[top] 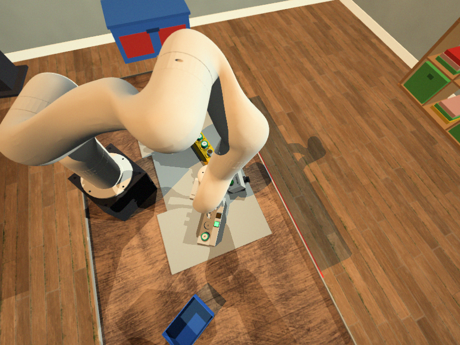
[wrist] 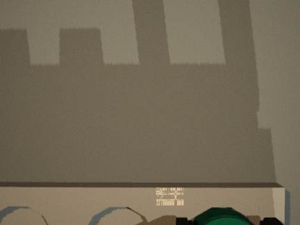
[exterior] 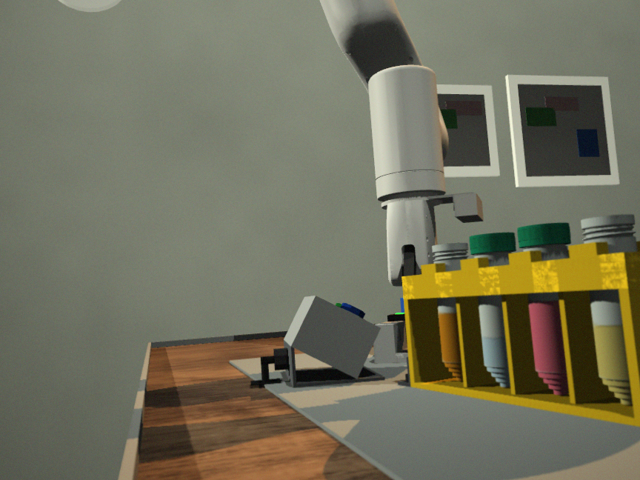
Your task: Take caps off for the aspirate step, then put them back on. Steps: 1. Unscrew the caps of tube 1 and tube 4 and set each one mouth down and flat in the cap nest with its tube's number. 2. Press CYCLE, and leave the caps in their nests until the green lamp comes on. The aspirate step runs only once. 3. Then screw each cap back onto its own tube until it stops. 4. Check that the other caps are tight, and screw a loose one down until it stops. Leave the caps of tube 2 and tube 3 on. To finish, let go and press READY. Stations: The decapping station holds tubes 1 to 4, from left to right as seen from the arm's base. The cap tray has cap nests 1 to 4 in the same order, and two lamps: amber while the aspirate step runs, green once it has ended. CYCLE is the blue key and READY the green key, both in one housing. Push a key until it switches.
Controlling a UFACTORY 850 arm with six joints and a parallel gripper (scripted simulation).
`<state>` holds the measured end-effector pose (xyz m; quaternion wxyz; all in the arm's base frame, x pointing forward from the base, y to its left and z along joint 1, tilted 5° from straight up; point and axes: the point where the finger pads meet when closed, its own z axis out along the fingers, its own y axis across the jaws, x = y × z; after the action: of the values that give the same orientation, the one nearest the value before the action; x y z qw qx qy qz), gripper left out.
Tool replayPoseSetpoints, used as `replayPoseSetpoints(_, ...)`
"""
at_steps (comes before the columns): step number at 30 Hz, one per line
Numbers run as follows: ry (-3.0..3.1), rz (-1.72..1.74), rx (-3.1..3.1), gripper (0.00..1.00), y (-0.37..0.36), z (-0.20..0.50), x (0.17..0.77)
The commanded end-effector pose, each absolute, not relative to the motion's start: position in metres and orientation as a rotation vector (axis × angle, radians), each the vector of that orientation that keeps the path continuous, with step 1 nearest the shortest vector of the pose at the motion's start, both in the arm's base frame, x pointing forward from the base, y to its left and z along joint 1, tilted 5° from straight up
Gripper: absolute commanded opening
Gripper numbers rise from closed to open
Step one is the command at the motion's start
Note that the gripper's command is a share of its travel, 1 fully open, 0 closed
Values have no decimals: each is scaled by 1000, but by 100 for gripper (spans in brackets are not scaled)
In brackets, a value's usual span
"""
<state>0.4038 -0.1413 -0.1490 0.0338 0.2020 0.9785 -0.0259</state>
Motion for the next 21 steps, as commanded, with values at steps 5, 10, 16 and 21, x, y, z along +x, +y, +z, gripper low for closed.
replayPoseSetpoints(5, 3008, -80, 621, 0, -140, -118, 403)
replayPoseSetpoints(10, 3008, -80, 621, 0, -138, -93, 402)
replayPoseSetpoints(16, 3007, -80, 621, 0, -136, -63, 400)
replayPoseSetpoints(21, 3007, -80, 621, 0, -135, -48, 399)
